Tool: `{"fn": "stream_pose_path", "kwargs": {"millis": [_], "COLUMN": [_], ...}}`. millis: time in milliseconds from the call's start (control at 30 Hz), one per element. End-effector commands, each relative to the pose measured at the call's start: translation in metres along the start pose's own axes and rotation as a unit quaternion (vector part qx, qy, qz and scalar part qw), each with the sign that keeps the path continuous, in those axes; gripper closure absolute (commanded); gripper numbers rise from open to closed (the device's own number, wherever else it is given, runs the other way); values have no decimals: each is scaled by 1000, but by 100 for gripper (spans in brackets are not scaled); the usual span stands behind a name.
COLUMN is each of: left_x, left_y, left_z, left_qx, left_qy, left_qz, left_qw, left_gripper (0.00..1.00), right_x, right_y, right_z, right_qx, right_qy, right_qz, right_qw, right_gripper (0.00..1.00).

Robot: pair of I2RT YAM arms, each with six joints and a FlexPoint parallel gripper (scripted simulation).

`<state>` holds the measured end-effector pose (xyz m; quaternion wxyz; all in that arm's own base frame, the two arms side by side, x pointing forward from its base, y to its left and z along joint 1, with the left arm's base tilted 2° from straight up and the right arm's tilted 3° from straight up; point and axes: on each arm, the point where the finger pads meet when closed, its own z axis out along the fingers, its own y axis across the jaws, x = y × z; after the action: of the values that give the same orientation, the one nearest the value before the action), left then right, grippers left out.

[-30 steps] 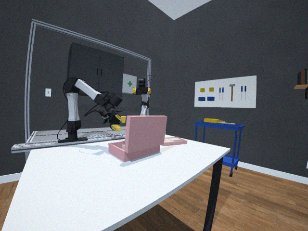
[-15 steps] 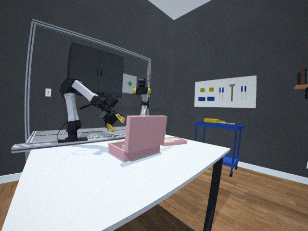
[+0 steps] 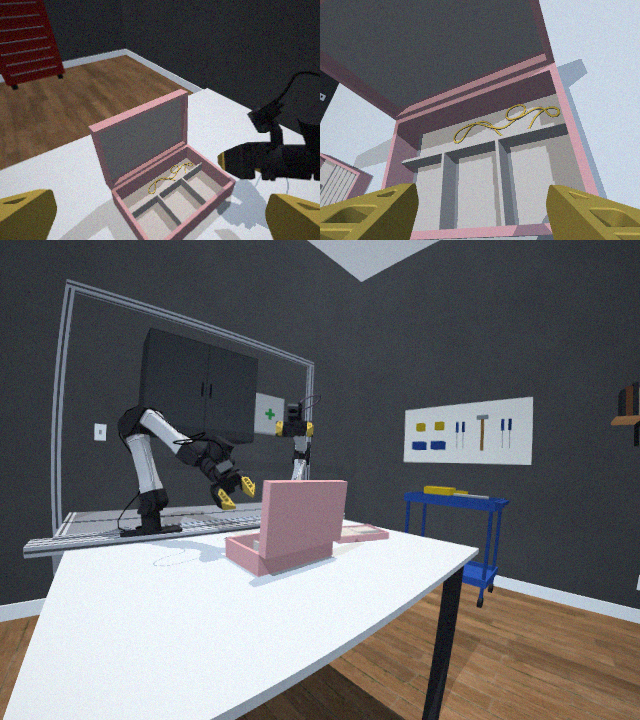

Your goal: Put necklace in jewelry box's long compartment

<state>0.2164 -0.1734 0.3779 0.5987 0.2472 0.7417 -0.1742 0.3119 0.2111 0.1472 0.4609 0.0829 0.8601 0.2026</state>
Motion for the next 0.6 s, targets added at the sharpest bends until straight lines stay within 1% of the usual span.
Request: {"fn": "stream_pose_path", "kwargs": {"millis": [0,67,133,233,300,367,467,567], "left_x": [-16,-16,-16,-16,-16,-16,-16,-16], "left_y": [5,5,5,5,5,5,5,5], "left_z": [-7,-7,-7,-7,-7,-7,-7,-7], "left_qx": [-8,-8,-8,-8,-8,-8,-8,-8], "left_qy": [-21,-21,-21,-21,-21,-21,-21,-21], "left_qz": [-8,-8,-8,-8,-8,-8,-8,-8], "left_qw": [1000,1000,1000,1000,1000,1000,1000,1000], "left_gripper": [0,0,0,0,0,0,0,0], "right_x": [-1,0,0,2,-4,-8,-9,-11], "right_y": [11,10,10,10,14,16,16,16], "right_z": [-7,-9,-9,-13,-17,-20,-20,-20], "right_qx": [-58,-68,-68,-84,-100,-108,-112,-113], "right_qy": [12,17,17,28,25,23,25,24], "right_qz": [-122,-162,-162,-235,-282,-313,-336,-343], "right_qw": [991,984,984,968,954,943,935,932], "right_gripper": [35,35,35,35,35,35,35,35]}}
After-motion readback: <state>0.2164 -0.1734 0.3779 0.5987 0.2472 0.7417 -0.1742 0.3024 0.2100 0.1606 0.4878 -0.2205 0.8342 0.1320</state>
